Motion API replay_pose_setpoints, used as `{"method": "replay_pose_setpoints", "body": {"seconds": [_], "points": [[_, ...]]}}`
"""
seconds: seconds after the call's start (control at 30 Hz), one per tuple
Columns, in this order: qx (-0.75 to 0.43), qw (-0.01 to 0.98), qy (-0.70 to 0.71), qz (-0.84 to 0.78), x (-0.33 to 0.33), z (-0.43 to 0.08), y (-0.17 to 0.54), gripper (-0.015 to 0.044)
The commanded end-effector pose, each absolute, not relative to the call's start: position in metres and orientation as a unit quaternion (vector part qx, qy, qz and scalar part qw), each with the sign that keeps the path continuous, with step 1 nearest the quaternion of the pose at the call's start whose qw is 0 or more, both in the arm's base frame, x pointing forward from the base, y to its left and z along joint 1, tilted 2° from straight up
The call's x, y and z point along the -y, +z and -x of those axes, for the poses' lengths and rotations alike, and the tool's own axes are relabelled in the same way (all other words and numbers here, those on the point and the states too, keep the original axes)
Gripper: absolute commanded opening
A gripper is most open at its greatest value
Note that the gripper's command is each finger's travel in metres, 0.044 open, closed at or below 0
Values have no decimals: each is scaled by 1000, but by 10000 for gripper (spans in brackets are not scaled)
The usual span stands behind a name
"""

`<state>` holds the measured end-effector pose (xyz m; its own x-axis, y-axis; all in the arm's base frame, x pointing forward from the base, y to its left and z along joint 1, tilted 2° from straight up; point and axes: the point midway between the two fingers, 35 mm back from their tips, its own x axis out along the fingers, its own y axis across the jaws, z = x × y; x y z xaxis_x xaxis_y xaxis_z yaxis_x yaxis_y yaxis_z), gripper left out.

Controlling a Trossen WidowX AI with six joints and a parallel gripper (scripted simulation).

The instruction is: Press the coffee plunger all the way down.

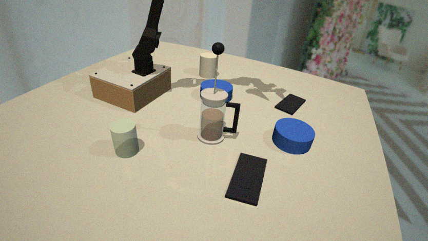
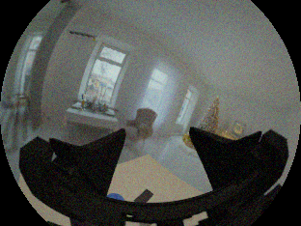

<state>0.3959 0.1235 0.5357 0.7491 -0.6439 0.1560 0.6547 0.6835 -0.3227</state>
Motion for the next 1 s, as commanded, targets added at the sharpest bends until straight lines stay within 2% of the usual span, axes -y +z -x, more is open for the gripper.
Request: {"method": "replay_pose_setpoints", "body": {"seconds": [0.0,0.03,0.27,0.5,0.73,0.97], "points": [[16,917,-353,183,-122,-396,536,426],[19,917,-352,186,-118,-397,536,440],[40,925,-306,221,-61,-405,528,440],[-2,948,-229,220,-2,-392,477,440],[-97,971,-157,149,40,-352,393,440],[-210,971,-112,17,57,-291,299,440]]}}
